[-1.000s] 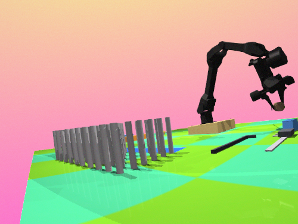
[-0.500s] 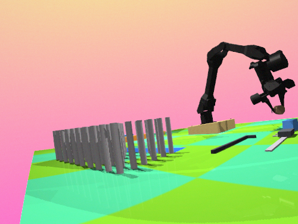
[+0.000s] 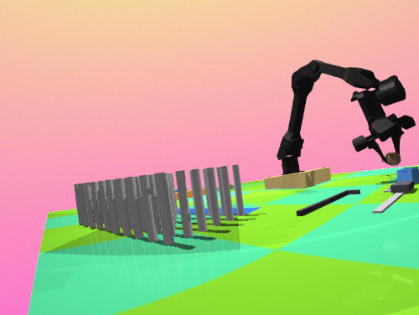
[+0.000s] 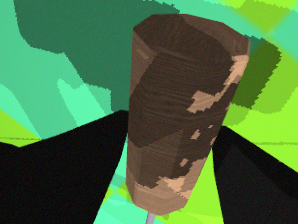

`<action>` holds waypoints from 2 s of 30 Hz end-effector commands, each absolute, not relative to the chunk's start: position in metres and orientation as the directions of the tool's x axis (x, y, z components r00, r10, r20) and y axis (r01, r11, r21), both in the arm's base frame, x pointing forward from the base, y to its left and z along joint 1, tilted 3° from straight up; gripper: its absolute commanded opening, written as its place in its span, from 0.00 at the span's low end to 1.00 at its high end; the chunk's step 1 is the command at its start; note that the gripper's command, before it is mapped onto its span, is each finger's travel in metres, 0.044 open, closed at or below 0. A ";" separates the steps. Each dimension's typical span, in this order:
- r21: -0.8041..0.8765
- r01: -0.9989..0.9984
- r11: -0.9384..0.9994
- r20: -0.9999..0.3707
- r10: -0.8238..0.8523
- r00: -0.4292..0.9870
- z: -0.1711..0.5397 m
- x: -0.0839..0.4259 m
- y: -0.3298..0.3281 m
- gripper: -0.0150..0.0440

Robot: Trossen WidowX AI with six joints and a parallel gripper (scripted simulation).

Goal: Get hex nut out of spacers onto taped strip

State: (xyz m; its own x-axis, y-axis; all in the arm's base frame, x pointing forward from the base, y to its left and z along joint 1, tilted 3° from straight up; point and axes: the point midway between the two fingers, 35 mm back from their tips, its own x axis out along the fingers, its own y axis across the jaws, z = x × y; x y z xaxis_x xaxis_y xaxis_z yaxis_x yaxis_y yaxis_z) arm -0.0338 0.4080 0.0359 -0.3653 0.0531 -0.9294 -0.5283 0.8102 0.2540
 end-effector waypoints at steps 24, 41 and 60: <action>0.261 -0.529 0.808 -0.927 0.055 -0.372 0.014 -0.035 0.404 0.25; 0.260 -0.529 0.808 -0.927 0.055 -0.372 0.000 -0.035 0.401 0.25; 0.253 -0.528 0.810 -0.929 0.052 -0.365 -0.006 -0.034 0.399 0.65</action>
